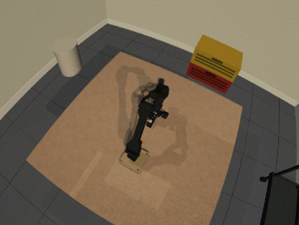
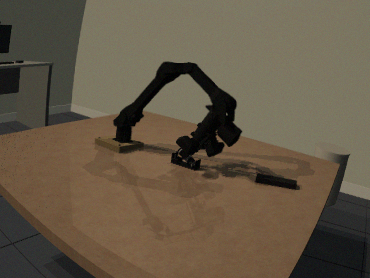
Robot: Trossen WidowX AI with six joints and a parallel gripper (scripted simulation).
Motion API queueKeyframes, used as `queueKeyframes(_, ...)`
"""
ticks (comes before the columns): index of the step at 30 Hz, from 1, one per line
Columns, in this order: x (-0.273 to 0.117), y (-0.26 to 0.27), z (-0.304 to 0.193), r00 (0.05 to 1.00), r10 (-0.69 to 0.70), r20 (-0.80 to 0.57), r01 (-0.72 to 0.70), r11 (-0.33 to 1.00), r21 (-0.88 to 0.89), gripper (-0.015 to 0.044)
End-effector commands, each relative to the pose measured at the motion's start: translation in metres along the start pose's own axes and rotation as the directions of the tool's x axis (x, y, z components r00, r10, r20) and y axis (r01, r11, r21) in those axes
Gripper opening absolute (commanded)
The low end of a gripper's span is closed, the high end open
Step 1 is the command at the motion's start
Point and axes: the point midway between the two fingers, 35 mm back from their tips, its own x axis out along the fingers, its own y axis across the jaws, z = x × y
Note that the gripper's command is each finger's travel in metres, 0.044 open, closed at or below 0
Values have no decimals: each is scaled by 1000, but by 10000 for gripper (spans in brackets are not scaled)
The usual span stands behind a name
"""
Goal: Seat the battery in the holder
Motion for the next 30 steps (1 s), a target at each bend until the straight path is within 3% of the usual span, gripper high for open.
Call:
queueKeyframes(1,0,-1,4,1000,-4,0,4,1000,-6,88)
queueKeyframes(30,0,-1,9,997,-3,78,4,1000,-6,88)
